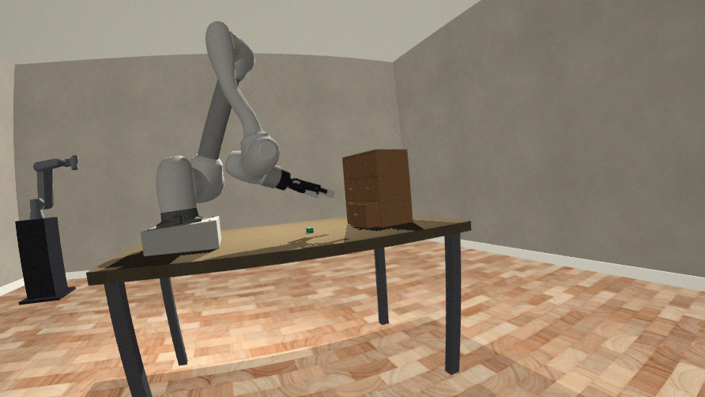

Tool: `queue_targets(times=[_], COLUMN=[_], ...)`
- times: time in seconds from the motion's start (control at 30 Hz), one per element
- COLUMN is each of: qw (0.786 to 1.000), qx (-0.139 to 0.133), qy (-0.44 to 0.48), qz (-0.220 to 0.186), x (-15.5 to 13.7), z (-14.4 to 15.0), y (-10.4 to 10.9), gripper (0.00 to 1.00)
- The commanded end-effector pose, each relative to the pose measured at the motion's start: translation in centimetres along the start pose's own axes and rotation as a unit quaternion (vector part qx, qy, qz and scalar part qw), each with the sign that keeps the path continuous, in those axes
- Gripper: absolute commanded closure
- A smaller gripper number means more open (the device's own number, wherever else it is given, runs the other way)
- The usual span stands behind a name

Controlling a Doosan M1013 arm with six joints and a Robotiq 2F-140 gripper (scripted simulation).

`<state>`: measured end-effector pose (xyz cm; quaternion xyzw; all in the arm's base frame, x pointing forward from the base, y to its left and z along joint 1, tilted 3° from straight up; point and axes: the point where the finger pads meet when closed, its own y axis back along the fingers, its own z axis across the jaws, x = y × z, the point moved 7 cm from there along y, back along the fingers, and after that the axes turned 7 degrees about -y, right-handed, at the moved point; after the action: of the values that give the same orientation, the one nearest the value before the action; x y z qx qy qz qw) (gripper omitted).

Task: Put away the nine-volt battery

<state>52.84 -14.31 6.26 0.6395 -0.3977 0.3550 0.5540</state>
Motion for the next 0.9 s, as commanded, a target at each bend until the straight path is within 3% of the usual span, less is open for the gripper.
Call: queue_targets(times=[0.0,0.87], qw=[1.0,1.0], qx=[0.001,0.001], qy=[0.001,0.001], qz=[0.018,0.018], x=[-0.39,-0.69], z=[-0.53,-0.49], y=[-0.3,-0.76], gripper=[1.0,1.0])
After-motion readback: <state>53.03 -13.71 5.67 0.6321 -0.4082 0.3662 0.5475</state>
